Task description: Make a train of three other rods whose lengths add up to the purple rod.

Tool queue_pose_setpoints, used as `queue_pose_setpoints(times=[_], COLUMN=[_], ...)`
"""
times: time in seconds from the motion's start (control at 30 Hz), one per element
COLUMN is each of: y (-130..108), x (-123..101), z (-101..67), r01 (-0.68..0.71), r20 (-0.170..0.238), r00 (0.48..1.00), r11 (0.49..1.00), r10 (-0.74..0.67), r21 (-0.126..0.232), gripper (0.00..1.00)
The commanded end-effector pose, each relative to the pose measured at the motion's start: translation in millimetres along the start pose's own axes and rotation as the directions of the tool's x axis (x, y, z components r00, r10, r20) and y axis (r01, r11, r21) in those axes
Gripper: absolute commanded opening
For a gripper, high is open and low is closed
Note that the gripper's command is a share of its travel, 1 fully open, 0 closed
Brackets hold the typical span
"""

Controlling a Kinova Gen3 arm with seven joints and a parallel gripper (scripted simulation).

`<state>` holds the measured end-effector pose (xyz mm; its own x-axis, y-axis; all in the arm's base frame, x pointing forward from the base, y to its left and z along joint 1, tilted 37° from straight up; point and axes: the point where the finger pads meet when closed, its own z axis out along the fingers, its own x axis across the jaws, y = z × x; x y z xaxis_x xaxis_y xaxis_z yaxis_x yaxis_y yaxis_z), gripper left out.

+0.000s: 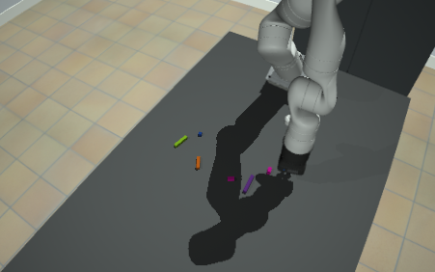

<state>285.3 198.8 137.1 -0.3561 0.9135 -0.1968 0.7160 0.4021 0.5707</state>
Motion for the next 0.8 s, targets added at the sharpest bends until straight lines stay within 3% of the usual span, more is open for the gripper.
queue_pose_setpoints(times=[0.0, 0.77], y=[0.1, 0.1], x=[0.2, 0.2], z=[-0.2, -14.7], r01=[0.000, 0.000], r20=[-0.001, -0.001], r00=[1.000, 1.000], r11=[1.000, 1.000], r10=[0.000, 0.000], r21=[0.000, 0.000], gripper=[0.24, 0.24])
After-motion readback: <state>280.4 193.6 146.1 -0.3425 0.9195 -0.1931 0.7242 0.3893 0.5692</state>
